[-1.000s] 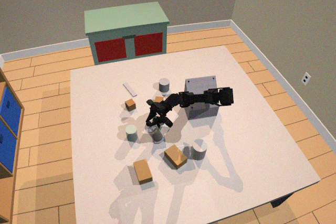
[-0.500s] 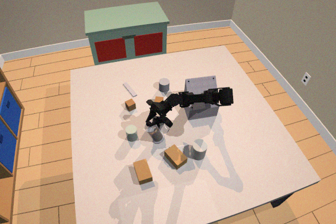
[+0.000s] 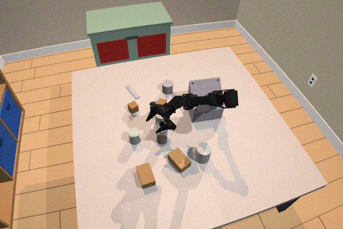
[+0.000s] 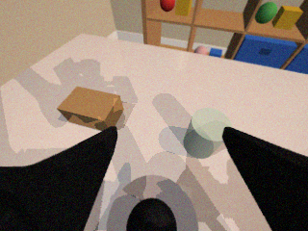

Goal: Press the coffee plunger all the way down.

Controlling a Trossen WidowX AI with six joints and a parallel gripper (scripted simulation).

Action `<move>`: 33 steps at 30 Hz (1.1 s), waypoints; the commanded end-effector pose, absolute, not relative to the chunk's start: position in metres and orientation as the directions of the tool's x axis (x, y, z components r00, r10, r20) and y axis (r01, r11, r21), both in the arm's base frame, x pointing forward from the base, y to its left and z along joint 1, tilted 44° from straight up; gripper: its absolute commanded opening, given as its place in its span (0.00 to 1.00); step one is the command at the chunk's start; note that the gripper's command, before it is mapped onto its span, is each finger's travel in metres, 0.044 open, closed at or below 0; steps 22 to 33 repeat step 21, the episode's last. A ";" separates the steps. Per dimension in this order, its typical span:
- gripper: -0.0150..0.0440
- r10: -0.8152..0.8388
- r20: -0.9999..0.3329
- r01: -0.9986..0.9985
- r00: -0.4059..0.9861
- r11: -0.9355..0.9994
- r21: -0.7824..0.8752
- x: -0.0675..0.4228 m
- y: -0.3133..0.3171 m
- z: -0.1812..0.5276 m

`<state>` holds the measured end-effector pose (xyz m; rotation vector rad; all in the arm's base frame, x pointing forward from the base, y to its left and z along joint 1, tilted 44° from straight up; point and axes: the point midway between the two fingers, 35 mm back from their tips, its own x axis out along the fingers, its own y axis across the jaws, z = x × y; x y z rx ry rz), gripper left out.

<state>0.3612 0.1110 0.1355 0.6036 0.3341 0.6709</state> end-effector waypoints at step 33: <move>1.00 0.664 -0.118 -0.465 0.739 0.629 0.623 0.314 0.047 0.183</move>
